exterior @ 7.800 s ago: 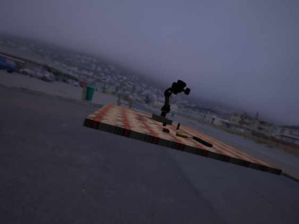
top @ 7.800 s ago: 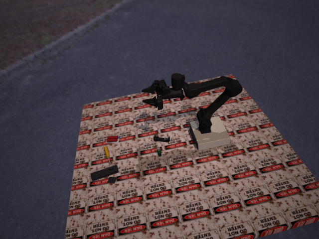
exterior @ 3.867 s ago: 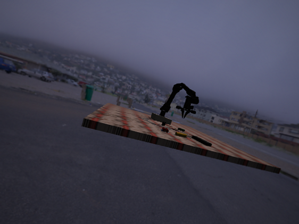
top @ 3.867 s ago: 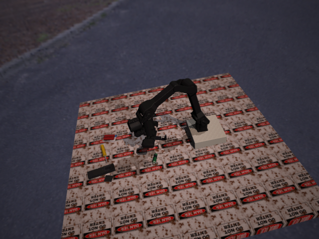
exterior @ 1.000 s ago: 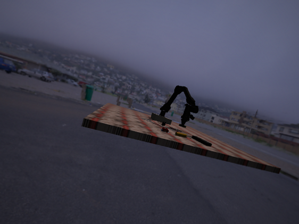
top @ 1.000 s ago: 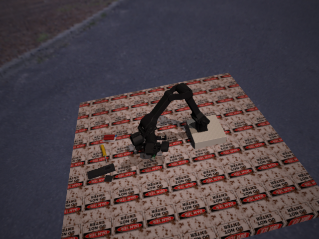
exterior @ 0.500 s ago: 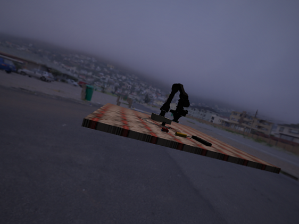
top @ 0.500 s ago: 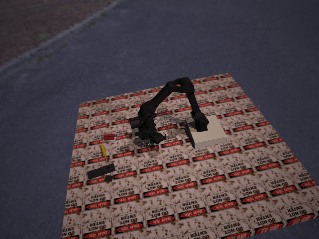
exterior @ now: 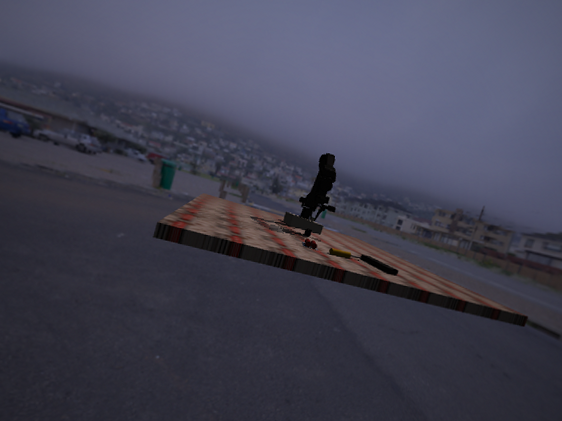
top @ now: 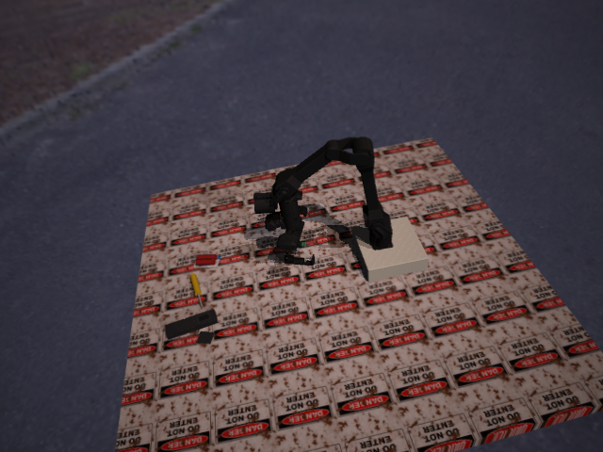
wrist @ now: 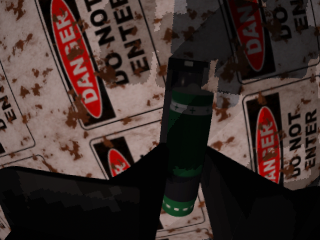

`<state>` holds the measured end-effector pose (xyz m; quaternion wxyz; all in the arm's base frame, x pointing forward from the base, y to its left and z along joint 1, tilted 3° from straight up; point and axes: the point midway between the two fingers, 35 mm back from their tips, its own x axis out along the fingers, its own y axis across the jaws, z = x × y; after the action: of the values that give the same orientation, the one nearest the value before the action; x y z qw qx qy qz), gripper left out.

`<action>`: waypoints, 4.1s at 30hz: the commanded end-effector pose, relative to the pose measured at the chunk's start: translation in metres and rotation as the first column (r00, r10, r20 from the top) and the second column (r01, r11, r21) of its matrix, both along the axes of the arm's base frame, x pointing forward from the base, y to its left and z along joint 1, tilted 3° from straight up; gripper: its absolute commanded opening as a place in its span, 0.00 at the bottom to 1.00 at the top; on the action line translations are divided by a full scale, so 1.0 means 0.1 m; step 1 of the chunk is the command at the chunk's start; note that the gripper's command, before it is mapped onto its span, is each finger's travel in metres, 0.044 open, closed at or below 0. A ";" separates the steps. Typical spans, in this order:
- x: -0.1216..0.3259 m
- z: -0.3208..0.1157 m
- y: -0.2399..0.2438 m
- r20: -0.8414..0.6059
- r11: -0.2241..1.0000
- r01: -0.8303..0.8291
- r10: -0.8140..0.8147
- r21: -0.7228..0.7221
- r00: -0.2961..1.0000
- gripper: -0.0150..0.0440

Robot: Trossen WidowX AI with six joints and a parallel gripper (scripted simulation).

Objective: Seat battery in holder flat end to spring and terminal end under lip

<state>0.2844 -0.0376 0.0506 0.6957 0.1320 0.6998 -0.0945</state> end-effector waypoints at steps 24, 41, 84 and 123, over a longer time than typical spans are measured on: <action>0.05 -0.38 -0.02 0.226 0.996 0.048 -0.030 -0.074 0.974 0.35; 0.04 -0.45 -0.01 0.297 0.994 0.056 -0.025 -0.098 0.954 0.35; -0.13 -0.59 0.06 0.469 0.984 0.094 -0.011 -0.154 0.883 0.35; -0.25 -0.63 0.11 0.394 0.988 0.074 -0.015 -0.137 0.919 0.35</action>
<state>0.2629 -0.0284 -0.0080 0.8368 0.1119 0.5177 -0.1385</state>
